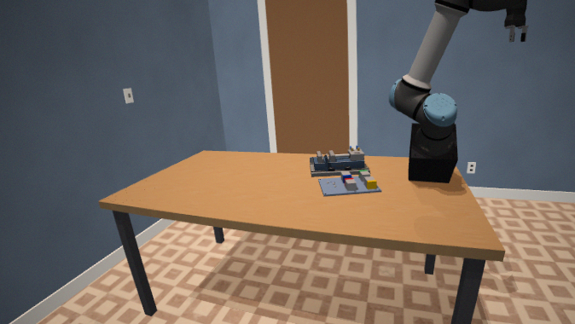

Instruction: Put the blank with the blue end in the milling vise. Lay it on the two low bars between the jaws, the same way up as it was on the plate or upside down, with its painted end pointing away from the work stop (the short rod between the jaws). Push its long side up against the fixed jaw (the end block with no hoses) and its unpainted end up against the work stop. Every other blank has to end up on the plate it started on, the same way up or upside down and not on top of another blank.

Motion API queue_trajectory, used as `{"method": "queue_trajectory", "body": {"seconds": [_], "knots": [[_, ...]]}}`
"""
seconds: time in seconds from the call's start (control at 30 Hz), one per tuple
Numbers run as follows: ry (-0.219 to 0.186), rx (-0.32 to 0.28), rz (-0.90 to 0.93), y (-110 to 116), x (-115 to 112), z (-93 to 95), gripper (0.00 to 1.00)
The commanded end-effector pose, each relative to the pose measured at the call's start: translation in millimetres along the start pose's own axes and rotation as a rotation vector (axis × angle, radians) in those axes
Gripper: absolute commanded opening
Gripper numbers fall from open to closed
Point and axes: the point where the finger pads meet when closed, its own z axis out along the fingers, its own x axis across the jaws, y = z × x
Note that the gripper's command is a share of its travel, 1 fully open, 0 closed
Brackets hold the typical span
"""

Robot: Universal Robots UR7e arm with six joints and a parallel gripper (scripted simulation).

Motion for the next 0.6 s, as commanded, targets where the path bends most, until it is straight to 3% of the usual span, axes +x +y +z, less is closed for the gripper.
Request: {"method": "queue_trajectory", "body": {"seconds": [0.0, 0.1, 0.5, 0.57], "knots": [[-0.052, 0.021, -0.061, 10.8, 10.1, -6.0, 1.00], [-0.129, 0.054, -0.153, 27.0, 25.0, -14.3, 1.00], [-0.129, 0.054, -0.153, 27.0, 25.0, -14.3, 1.00], [-0.129, 0.054, -0.152, 43.4, 40.3, -22.6, 1.00]]}}
